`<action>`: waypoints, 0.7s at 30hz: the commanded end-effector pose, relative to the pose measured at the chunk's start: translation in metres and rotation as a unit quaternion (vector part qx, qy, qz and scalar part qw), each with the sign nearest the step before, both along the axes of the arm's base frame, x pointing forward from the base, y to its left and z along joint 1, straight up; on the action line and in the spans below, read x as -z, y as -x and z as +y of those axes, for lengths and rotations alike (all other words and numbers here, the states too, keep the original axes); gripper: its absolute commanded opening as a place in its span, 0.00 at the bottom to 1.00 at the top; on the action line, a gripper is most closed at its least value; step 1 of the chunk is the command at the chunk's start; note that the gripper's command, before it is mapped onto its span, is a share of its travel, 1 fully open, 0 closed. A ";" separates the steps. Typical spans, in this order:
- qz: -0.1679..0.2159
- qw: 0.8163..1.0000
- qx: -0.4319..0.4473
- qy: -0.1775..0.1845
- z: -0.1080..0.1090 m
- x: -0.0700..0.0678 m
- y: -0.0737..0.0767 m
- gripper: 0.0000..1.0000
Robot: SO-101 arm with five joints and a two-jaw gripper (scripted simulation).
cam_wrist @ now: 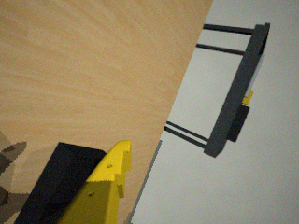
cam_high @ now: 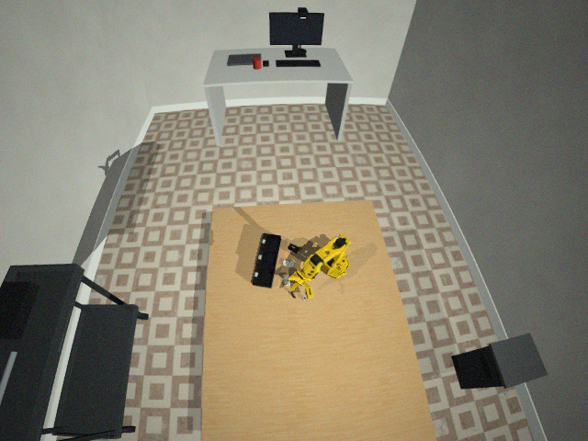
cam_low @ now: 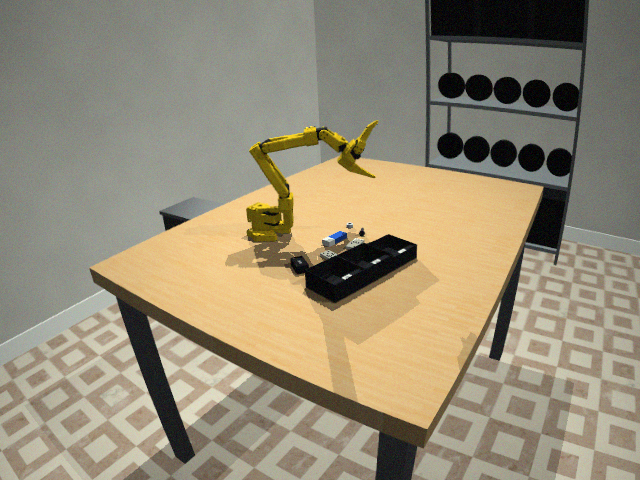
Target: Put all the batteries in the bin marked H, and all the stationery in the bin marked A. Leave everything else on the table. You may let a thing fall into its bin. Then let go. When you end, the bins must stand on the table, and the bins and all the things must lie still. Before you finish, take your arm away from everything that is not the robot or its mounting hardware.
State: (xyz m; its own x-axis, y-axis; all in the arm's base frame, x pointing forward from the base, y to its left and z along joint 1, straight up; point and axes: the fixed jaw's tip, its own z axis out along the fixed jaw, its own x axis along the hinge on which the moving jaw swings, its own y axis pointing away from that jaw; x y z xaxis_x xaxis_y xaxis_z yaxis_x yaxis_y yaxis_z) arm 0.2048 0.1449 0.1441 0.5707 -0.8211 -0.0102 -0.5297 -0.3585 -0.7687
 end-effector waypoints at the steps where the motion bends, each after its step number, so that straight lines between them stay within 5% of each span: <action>1: 0.000 1.000 0.011 -0.006 -0.005 -0.004 0.001 1.00; 21: 0.046 0.997 0.053 -0.012 -0.013 0.007 0.001 1.00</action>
